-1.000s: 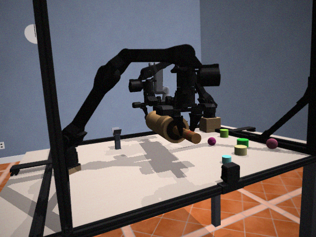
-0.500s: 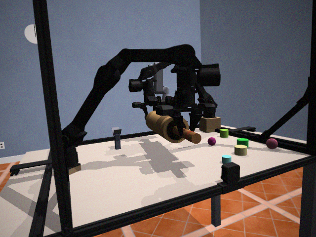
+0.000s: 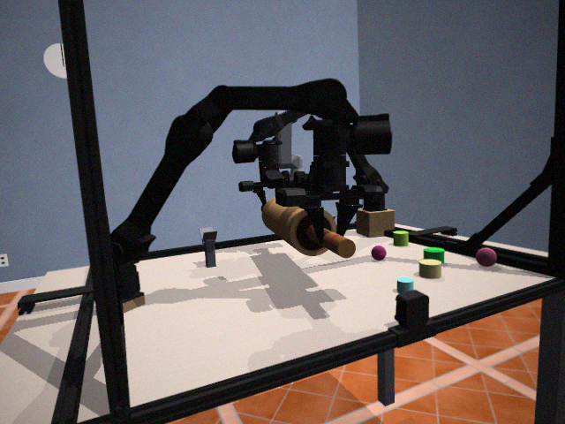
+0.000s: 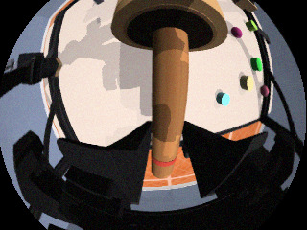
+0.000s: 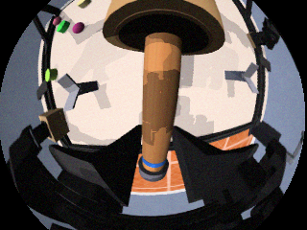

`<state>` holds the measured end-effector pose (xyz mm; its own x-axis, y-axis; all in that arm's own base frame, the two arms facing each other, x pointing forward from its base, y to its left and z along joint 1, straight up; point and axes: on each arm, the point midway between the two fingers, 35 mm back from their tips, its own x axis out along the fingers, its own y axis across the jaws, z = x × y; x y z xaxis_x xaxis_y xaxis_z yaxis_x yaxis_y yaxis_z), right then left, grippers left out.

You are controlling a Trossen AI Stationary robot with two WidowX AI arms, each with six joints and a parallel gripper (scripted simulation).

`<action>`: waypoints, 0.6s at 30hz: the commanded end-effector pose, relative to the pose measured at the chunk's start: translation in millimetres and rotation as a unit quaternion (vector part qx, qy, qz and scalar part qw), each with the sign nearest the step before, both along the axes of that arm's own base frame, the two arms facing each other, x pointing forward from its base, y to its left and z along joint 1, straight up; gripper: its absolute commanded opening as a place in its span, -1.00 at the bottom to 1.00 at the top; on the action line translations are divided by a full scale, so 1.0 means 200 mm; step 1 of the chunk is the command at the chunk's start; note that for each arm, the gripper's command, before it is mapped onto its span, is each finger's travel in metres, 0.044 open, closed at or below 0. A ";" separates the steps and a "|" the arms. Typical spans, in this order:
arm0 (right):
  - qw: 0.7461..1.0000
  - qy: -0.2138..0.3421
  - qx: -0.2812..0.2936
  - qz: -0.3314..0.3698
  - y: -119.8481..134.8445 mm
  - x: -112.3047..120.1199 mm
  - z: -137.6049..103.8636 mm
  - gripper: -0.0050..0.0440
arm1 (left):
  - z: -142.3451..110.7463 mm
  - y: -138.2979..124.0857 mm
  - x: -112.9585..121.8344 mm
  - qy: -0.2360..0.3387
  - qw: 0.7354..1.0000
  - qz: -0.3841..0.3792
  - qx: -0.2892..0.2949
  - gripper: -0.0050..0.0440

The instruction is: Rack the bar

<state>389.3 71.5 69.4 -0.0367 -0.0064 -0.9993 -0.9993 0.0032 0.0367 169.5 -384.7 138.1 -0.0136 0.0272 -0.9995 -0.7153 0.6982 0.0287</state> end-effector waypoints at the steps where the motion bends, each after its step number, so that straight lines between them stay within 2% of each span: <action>1: 0.999 -0.016 0.007 -0.028 0.03 -0.05 0.11 -0.80 | 0.12 0.05 -0.07 -0.005 0.999 -0.033 -0.019 -0.80; 18: 0.991 -0.014 0.010 -0.131 0.09 -0.28 0.23 -0.80 | 0.27 0.24 -0.25 -0.002 0.990 -0.136 -0.024 -0.80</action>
<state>342.3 85.4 101.2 -0.0371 0.0101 -0.9993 -0.9750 0.2189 0.0384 127.4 -346.0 174.6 -0.0177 0.0189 -0.9997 -0.5454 0.8378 0.0255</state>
